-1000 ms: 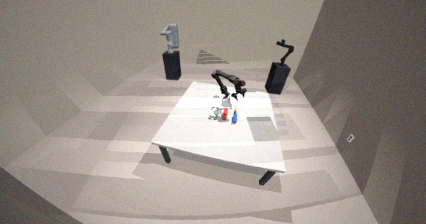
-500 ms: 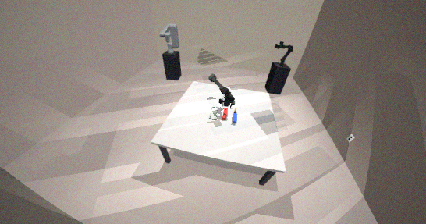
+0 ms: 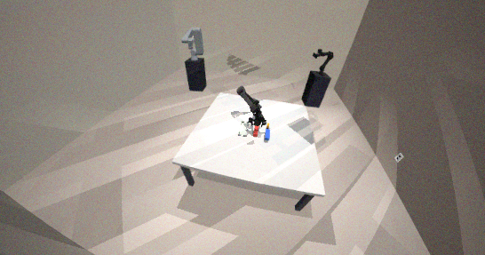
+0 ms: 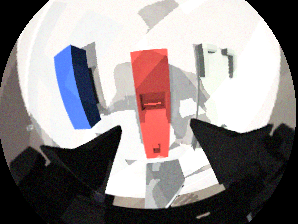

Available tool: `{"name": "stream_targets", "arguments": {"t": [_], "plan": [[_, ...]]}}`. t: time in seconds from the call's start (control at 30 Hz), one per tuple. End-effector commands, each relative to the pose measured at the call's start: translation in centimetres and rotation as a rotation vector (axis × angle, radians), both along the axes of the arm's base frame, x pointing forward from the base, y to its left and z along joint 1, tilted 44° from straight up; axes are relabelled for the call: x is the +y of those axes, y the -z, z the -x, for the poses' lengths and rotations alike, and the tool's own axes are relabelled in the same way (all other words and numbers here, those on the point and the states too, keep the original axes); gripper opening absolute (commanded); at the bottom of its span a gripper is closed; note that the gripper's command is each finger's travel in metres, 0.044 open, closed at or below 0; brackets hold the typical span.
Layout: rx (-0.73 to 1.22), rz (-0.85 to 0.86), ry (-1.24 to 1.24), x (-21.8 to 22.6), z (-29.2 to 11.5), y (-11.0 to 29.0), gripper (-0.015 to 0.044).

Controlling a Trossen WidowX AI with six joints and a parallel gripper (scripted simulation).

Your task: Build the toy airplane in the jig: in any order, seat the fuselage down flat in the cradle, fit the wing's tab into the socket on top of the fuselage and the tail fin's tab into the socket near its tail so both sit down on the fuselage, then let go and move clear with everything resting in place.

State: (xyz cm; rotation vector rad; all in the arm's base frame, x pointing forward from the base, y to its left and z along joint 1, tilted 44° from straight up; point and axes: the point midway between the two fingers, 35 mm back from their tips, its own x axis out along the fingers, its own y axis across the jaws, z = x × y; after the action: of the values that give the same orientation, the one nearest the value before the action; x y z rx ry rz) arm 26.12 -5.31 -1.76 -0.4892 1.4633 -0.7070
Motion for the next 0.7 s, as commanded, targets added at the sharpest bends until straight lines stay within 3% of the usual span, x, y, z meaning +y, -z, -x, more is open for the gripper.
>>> {"name": "stream_targets", "arguments": {"t": [0.0, 0.67], "plan": [[0.002, 0.004, -0.006, -0.4, 0.0, 0.5, 0.0440], [0.003, 0.004, -0.007, -2.6, 0.1, 2.8, 0.0440]]}}
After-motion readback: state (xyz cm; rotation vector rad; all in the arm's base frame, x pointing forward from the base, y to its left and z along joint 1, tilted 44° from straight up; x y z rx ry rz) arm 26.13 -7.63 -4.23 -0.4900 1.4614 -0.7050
